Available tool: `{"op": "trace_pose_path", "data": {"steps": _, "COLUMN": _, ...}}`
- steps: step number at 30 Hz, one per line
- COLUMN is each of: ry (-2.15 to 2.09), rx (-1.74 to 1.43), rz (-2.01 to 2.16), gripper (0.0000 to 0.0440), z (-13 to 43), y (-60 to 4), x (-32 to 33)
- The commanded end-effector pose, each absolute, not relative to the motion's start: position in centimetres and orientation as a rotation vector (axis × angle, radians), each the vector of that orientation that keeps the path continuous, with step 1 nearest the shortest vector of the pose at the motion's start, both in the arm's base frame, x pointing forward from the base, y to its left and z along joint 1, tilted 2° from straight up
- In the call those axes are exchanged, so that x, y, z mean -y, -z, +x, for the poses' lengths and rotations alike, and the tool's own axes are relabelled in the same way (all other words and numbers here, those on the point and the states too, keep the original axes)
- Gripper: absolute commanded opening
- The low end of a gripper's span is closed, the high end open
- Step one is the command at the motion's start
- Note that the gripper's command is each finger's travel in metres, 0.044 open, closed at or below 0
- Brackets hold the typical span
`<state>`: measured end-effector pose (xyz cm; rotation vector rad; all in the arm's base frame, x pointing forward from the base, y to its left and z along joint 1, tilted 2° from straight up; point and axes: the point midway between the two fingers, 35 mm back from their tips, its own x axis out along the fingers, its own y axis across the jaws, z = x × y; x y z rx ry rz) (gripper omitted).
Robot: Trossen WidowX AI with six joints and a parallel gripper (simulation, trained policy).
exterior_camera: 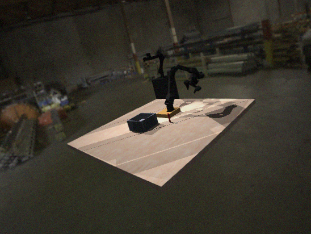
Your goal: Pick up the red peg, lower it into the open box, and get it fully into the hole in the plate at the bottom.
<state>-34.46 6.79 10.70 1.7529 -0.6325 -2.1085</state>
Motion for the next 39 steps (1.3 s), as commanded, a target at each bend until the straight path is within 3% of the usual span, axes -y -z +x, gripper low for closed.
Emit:
{"op": "trace_pose_path", "data": {"steps": 1, "ry": 2.146, "rx": 0.644, "rz": 1.745, "gripper": 0.0418, "z": -34.7, "y": -11.0, "x": -7.4}}
{"op": "trace_pose_path", "data": {"steps": 3, "ry": 2.215, "rx": 0.686, "rz": 1.736, "gripper": 0.044, "z": -34.8, "y": -11.6, "x": -8.8}}
{"op": "trace_pose_path", "data": {"steps": 18, "ry": 2.509, "rx": 1.266, "rz": 1.747, "gripper": 0.044, "z": -31.7, "y": -14.1, "x": -17.8}}
{"op": "trace_pose_path", "data": {"steps": 39, "ry": 2.584, "rx": 2.331, "rz": 1.599, "gripper": 0.044, "z": -21.3, "y": -15.3, "x": -27.0}}
